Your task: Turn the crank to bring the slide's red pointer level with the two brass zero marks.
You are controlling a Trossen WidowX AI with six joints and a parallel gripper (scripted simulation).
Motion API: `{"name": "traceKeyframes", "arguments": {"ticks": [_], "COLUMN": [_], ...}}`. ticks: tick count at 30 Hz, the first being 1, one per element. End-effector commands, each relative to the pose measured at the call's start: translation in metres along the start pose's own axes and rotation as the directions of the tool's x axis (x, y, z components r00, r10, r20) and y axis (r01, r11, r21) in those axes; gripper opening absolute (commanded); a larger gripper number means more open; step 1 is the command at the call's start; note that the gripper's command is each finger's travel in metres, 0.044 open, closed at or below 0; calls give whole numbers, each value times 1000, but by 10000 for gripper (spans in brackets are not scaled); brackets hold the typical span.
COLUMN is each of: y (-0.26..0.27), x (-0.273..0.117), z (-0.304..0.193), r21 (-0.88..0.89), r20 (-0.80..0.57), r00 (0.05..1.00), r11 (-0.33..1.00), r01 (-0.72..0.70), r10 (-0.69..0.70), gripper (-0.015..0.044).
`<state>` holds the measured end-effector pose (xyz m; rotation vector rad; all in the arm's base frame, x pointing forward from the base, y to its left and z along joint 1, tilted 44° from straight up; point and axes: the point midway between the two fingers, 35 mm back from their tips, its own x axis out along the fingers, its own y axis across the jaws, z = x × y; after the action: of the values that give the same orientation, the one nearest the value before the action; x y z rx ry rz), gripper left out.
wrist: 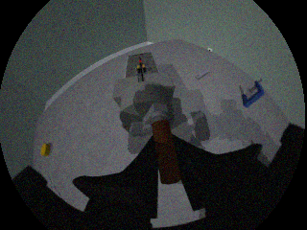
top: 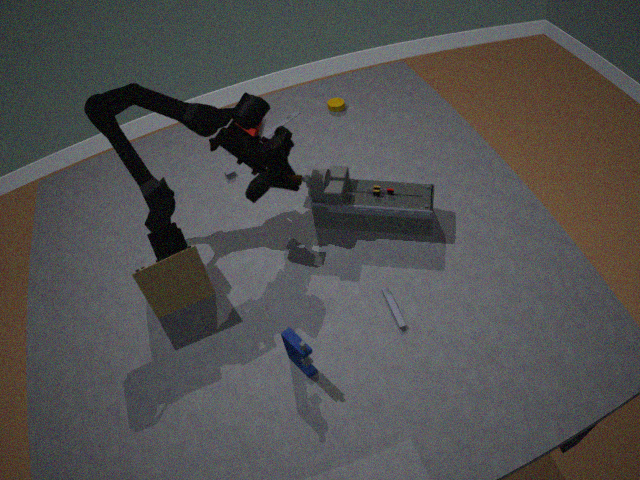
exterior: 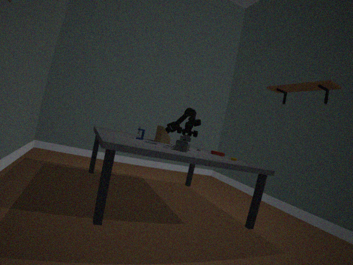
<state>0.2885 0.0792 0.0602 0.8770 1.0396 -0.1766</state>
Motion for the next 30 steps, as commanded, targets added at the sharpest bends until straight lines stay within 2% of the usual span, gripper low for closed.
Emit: {"name": "traceKeyframes", "arguments": {"ticks": [1, 30], "y": [8, 16], "x": [-3, -3], "z": [3, 3], "r21": [0, 1], "r20": [7, 7], "r00": [1000, 1000], "r11": [1000, 1000], "r01": [-20, -21], "r10": [20, 21], "gripper": [0, 0]}}
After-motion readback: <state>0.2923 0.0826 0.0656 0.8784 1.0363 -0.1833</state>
